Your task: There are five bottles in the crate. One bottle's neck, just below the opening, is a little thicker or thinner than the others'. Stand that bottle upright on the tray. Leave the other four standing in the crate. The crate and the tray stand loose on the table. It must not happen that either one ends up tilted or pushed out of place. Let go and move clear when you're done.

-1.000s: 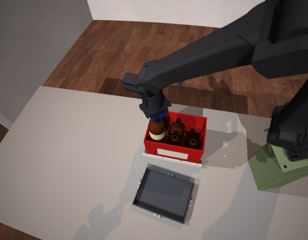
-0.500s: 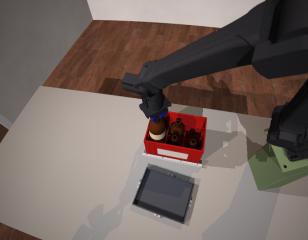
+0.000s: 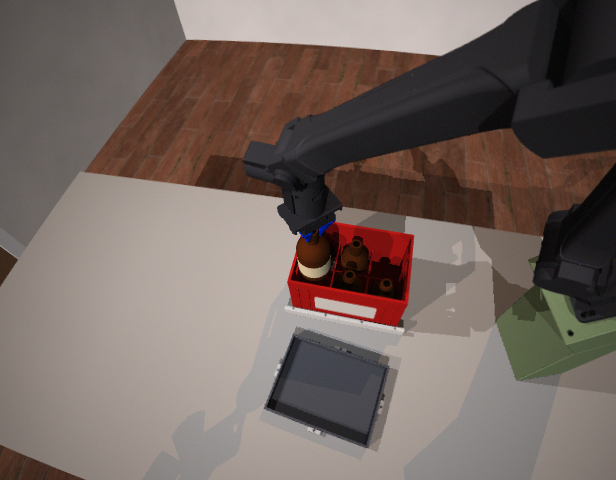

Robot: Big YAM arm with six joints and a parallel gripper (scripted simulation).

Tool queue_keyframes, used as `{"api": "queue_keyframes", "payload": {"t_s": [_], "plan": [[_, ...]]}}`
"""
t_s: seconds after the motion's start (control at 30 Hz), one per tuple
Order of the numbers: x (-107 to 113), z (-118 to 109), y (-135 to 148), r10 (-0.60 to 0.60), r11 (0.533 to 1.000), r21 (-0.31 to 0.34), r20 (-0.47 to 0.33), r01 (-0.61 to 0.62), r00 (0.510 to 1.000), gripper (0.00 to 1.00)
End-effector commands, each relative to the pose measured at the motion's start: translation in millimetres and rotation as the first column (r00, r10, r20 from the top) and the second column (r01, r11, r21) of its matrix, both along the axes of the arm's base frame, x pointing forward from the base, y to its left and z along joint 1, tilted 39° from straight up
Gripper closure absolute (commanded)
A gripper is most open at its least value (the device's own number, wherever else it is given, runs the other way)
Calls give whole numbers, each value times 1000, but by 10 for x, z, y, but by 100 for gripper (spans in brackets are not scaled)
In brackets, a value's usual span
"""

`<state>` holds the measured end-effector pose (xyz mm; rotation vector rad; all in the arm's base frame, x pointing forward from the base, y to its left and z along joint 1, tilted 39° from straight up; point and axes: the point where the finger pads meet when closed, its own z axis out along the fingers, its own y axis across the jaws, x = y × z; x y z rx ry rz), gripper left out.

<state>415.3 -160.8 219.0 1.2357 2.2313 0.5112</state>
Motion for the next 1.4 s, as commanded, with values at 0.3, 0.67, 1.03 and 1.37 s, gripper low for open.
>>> {"api": "queue_keyframes", "payload": {"t_s": [0.3, 0.67, 1.03, 1.37], "plan": [[25, 493, -128, 0, 999, -44, 65, 3, 998, 100], [35, 482, -138, 2, 999, -40, 58, 1, 998, 100], [34, 483, -136, 2, 999, -40, 58, 0, 998, 100], [34, 483, -136, 2, 999, -40, 58, 0, 998, 100]]}}
